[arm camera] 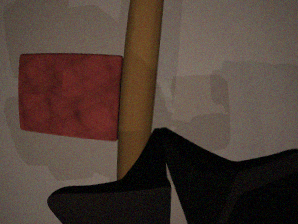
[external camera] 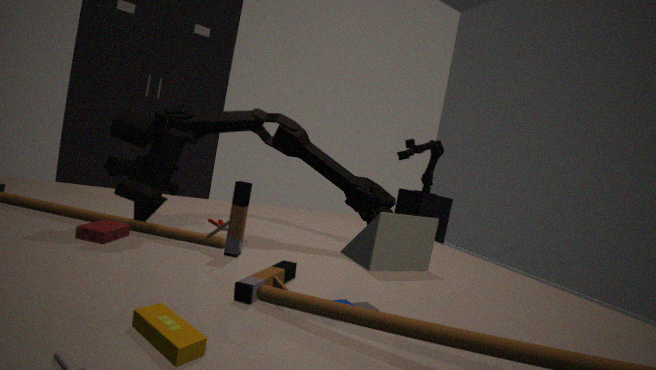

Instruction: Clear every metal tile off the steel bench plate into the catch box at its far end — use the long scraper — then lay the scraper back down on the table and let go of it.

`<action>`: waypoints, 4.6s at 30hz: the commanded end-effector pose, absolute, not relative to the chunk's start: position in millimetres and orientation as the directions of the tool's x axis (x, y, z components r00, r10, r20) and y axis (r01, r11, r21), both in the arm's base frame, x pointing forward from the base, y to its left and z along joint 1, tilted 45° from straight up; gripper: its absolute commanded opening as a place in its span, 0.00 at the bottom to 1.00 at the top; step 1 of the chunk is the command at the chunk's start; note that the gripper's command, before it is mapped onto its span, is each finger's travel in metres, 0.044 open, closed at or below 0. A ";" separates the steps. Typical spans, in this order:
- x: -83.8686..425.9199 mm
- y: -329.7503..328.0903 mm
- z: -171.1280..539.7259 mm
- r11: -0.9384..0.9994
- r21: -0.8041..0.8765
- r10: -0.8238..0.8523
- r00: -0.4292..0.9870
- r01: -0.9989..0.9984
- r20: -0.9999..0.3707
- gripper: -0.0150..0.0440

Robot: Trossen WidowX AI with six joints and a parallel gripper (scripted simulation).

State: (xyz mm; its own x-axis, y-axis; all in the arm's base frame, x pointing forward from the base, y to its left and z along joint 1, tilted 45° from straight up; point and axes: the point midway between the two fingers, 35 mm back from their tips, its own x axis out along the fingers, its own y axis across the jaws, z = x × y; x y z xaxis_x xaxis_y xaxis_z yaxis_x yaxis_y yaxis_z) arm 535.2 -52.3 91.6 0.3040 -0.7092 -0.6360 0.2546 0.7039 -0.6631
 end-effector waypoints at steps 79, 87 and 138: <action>542.0 -26.1 104.5 0.710 -0.682 -0.698 0.305 0.174 -0.648 0.25; 541.8 -26.7 104.9 0.710 -0.683 -0.698 0.305 0.172 -0.648 0.25; 552.5 -26.5 64.7 0.709 -0.681 -0.699 0.312 0.183 -0.643 0.25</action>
